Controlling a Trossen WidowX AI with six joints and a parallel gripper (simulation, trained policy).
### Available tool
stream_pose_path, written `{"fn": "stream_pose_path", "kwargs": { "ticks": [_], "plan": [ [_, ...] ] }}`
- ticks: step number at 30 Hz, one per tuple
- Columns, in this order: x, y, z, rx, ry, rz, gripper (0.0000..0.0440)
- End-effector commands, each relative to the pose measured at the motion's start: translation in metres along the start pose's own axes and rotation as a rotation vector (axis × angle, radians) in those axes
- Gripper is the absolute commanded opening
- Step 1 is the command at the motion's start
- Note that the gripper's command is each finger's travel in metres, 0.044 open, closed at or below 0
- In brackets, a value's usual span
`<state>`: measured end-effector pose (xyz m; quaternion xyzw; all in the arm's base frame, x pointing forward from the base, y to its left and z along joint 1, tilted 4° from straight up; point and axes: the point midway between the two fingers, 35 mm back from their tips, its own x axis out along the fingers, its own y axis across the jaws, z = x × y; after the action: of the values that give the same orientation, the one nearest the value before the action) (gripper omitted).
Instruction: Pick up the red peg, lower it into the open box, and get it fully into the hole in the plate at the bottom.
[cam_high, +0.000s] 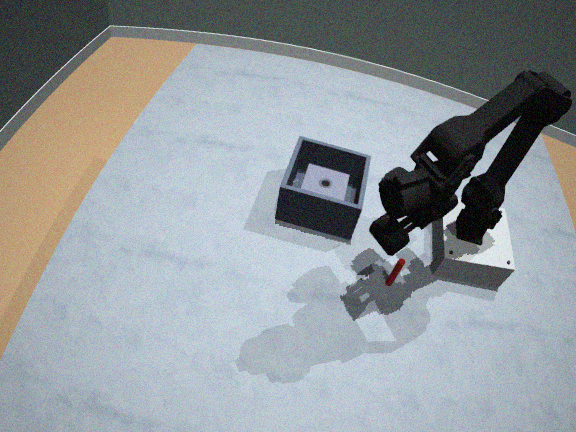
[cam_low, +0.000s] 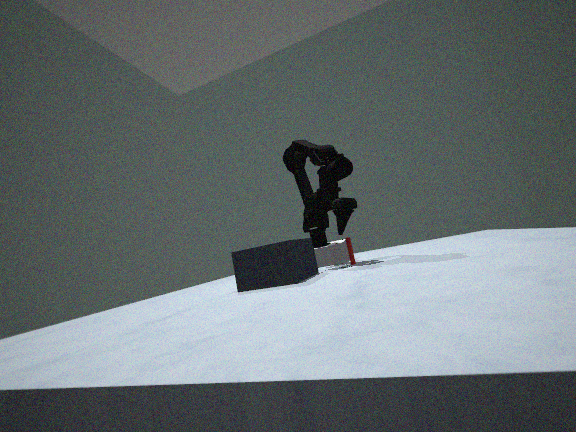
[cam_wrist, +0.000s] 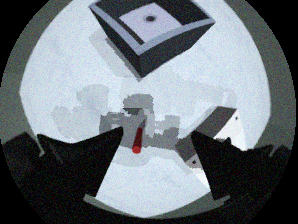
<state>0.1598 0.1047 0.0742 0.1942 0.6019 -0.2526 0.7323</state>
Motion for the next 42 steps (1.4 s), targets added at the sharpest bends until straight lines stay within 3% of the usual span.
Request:
{"fn": "stream_pose_path", "kwargs": {
  "ticks": [1,10,13,30,42],
  "plan": [
    [0.019,0.007,-0.008,0.084,0.037,-0.001,0.0433],
    [0.053,0.023,-0.021,0.213,0.088,0.060,0.0434],
    [0.061,0.025,-0.026,0.247,0.105,0.067,0.0411],
    [0.070,0.025,-0.035,0.338,0.247,0.035,0.0000],
    [0.042,0.028,-0.013,0.263,0.158,0.095,0.0000]
  ]
}}
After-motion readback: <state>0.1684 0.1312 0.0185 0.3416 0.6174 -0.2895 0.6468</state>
